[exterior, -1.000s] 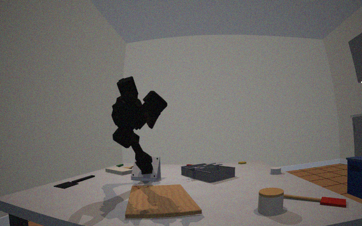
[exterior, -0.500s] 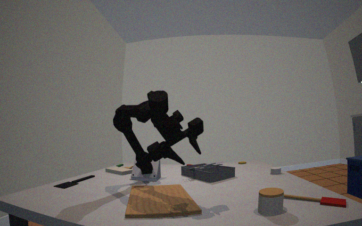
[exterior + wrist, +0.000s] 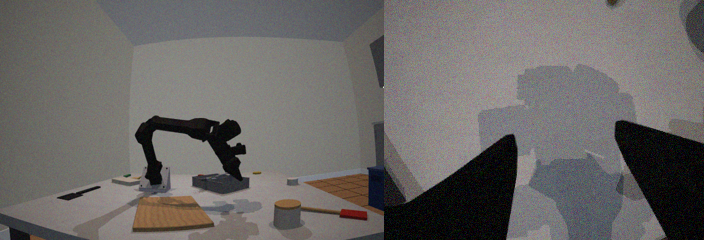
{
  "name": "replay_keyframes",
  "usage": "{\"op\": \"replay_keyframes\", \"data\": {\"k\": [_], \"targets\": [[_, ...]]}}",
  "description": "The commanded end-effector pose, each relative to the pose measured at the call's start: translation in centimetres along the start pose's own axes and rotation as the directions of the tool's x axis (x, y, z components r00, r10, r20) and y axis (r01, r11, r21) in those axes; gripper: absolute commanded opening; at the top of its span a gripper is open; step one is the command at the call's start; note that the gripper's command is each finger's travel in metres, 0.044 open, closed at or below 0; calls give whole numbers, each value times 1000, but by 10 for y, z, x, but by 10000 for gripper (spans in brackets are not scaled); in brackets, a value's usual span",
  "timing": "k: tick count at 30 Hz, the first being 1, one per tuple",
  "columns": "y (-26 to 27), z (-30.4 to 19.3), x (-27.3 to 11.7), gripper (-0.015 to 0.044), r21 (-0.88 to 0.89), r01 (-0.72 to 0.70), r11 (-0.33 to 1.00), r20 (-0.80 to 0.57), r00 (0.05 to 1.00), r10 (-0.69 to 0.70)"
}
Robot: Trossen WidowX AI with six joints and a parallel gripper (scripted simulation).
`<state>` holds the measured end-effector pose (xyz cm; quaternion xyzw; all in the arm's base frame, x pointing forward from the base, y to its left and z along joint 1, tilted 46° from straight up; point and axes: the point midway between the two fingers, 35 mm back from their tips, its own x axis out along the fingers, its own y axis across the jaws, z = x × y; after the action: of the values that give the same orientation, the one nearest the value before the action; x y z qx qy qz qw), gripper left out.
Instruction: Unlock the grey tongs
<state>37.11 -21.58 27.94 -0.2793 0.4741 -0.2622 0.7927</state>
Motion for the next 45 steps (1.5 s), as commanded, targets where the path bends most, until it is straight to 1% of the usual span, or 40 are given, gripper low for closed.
{"op": "replay_keyframes", "data": {"k": [1,4,6,9,11,13,16,18,19,21,23,24,25,27,29,30,45], "targets": [[65,2,16,260,-367,-108,924,-96,992,78],[120,2,21,260,-649,-199,734,-174,978,112],[153,-2,23,260,-795,-251,552,-226,967,116],[202,-11,22,260,-927,-311,211,-296,950,97],[232,-19,18,260,-942,-333,-38,-335,940,70],[260,-28,14,260,-895,-341,-289,-365,931,33],[297,-44,6,260,-715,-328,-618,-391,920,-36],[319,-55,0,260,-529,-307,-791,-394,914,-91],[330,-61,-3,260,-428,-295,-854,-389,913,-121],[349,-73,-11,260,-216,-271,-938,-367,913,-179],[367,-86,-18,260,40,-242,-969,-335,911,-241],[376,-93,-21,260,183,-227,-957,-313,909,-276],[384,-99,-25,260,329,-210,-921,-287,907,-309],[399,-112,-31,260,585,-178,-791,-226,901,-370],[407,-119,-35,260,717,-159,-679,-183,897,-403],[409,-120,-36,260,733,-156,-662,-177,896,-407],[412,-113,-32,260,732,-157,-663,-177,896,-407]]}}
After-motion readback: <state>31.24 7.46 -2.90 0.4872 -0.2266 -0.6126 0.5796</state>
